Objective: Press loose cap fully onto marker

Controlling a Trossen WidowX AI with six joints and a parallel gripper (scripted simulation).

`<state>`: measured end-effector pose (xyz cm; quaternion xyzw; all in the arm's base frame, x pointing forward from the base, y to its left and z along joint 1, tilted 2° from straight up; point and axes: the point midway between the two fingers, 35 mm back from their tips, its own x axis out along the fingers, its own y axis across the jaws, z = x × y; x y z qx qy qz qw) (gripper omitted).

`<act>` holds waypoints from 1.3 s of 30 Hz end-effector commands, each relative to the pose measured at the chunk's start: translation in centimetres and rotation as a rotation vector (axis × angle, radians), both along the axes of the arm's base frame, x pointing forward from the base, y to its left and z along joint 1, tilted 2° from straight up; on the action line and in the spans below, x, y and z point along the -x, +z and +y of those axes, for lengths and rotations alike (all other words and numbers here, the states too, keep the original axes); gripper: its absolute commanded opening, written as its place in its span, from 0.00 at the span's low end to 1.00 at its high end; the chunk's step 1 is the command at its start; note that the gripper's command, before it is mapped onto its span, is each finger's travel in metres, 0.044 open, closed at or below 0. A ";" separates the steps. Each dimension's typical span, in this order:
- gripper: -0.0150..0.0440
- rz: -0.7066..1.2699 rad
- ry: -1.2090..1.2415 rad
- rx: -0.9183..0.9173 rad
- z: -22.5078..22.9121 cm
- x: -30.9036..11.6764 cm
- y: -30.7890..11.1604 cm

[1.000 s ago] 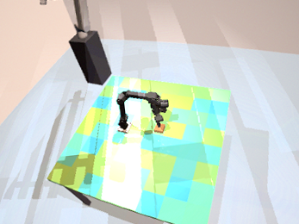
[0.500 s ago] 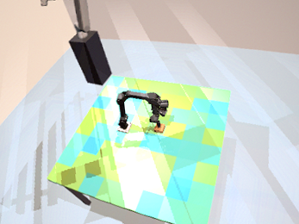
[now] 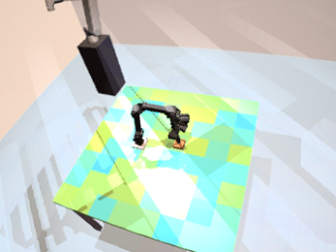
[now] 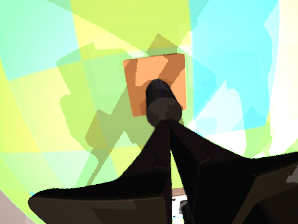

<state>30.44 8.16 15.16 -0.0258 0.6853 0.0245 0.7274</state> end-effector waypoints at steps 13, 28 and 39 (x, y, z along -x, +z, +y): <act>0.25 0.002 -0.005 0.003 -0.1 -0.1 -2.4; 0.25 -0.007 0.003 -0.004 0.1 -0.3 -1.9; 0.25 -0.004 -0.002 0.000 0.0 0.3 6.6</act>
